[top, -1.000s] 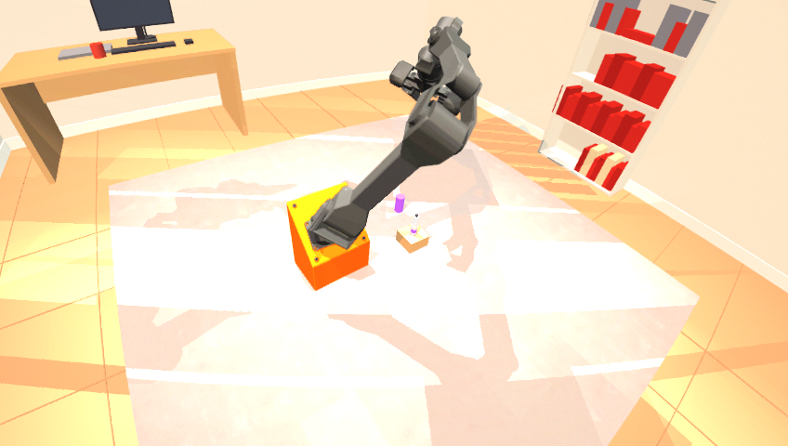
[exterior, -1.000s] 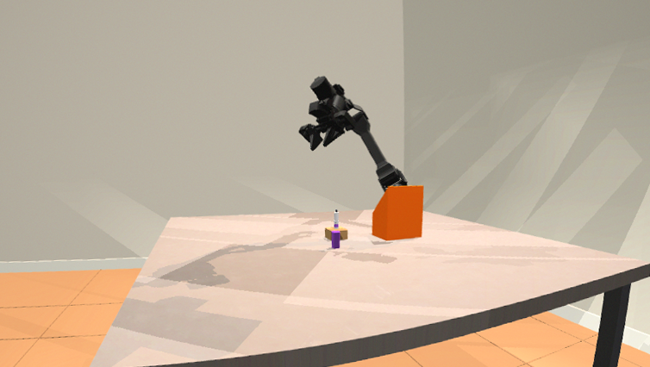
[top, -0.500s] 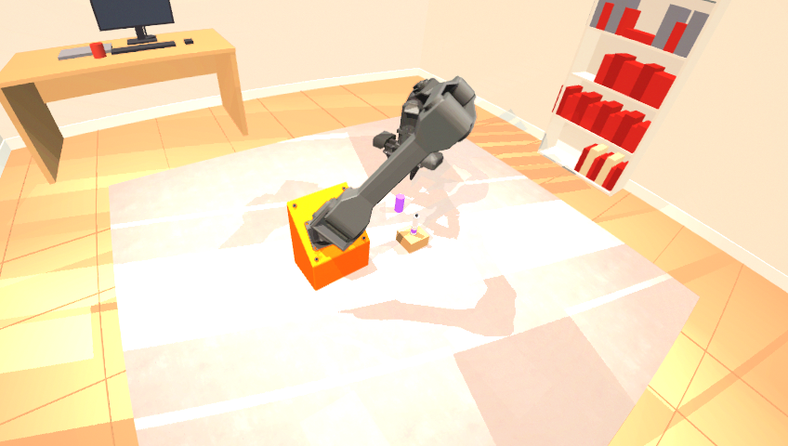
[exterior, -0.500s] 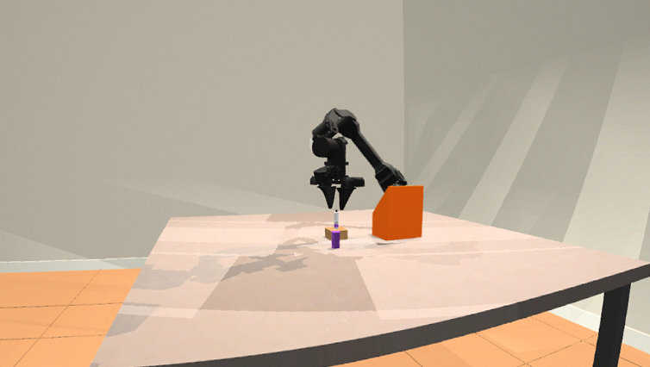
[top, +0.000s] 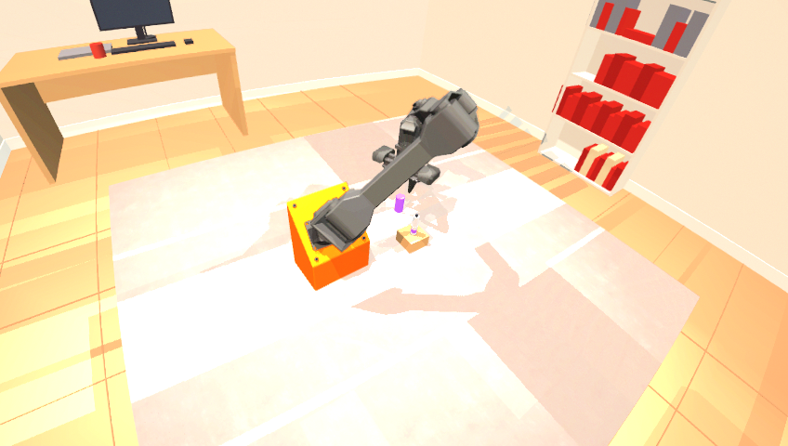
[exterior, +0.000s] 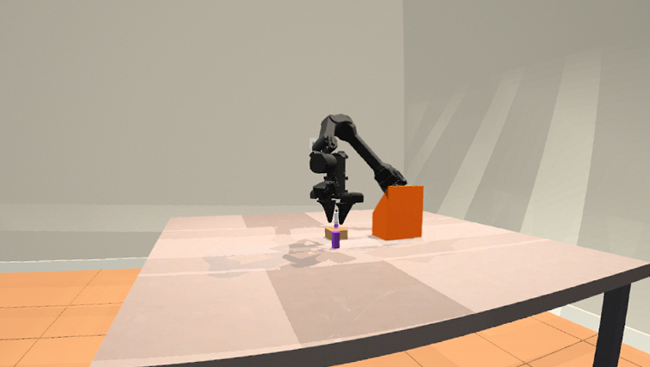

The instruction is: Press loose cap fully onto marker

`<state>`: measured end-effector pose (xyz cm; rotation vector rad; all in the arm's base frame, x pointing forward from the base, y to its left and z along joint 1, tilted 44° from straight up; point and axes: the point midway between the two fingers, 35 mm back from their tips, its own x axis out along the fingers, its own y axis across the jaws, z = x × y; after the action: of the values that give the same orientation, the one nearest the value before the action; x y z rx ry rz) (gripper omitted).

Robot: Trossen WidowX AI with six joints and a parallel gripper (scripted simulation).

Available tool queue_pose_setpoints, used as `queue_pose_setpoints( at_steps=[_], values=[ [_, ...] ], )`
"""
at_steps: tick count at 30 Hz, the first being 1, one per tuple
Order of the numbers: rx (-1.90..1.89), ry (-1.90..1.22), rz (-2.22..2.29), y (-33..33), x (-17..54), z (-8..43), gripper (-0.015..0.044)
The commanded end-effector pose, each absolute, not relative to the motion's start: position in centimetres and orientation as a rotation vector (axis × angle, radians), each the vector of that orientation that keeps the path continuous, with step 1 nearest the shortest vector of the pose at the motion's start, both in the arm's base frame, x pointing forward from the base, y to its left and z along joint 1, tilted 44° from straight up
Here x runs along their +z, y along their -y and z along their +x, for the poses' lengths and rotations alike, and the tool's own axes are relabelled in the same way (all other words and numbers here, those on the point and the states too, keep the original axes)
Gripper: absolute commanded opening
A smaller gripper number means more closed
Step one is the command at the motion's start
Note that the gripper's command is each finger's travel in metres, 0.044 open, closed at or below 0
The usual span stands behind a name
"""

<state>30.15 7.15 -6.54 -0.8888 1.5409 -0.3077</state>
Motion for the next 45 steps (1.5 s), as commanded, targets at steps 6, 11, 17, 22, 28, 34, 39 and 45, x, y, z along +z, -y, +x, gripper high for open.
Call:
queue_pose_setpoints(
  at_steps=[6, 11, 17, 22, 28, 34, 39, 45],
  values=[
    [-0.310, -1.552, -0.902, -6.2, -7.7, 30.1, 0.0232],
    [-0.310, -1.552, -0.902, -5.6, -8.3, 30.1, 0.0232],
    [-0.310, -1.552, -0.902, -4.9, -9.0, 30.2, 0.0232],
    [-0.310, -1.552, -0.903, -4.4, -9.5, 30.3, 0.0232],
    [-0.311, -1.552, -0.903, -3.7, -10.2, 30.3, 0.0232],
    [-0.312, -1.552, -0.904, -3.0, -10.8, 30.3, 0.0232],
    [-0.312, -1.552, -0.904, -2.8, -11.0, 30.3, 0.0232],
    [-0.312, -1.552, -0.904, -2.8, -10.9, 30.3, 0.0114]
  ],
)
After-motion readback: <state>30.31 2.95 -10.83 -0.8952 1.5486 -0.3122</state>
